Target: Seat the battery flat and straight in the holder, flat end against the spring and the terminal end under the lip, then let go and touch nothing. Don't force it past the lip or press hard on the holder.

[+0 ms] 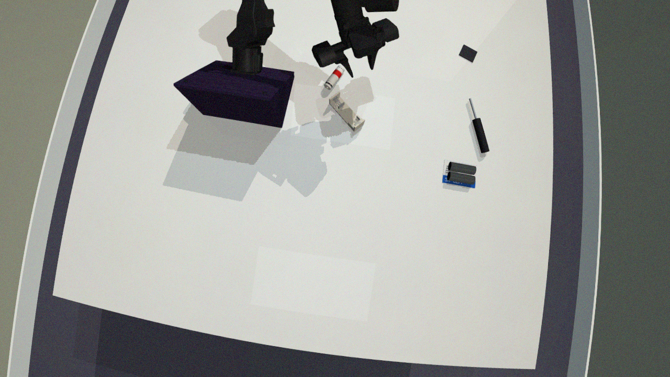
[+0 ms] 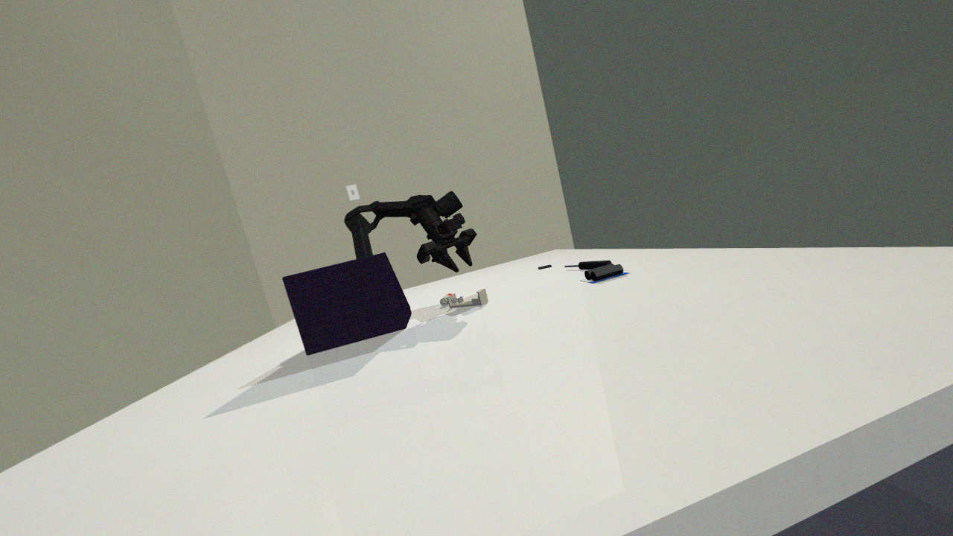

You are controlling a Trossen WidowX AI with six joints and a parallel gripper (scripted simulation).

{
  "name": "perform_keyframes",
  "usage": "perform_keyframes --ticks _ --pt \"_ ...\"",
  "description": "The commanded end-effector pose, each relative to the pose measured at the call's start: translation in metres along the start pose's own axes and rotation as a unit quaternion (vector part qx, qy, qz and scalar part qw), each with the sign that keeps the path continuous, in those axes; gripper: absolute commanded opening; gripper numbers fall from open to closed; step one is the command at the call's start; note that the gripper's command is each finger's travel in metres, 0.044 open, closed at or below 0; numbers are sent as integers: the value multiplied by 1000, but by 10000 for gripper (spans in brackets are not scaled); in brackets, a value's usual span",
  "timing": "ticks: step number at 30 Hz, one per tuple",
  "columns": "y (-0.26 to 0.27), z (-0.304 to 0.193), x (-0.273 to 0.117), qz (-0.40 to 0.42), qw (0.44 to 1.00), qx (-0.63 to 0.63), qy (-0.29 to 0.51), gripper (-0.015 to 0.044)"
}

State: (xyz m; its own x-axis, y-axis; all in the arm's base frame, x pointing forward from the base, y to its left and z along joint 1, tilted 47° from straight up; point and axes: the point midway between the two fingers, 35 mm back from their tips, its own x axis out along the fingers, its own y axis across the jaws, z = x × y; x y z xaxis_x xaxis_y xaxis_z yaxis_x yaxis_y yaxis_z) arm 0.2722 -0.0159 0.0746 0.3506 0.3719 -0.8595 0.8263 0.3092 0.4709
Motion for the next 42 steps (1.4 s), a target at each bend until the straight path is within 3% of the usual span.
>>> perform_keyframes --ticks 1,4,42 --pt "-42 -28 9 -118 917 344 165 233" --pt "-49 -37 5 -157 856 447 206 233" --pt "-52 -57 41 -157 856 447 206 233"
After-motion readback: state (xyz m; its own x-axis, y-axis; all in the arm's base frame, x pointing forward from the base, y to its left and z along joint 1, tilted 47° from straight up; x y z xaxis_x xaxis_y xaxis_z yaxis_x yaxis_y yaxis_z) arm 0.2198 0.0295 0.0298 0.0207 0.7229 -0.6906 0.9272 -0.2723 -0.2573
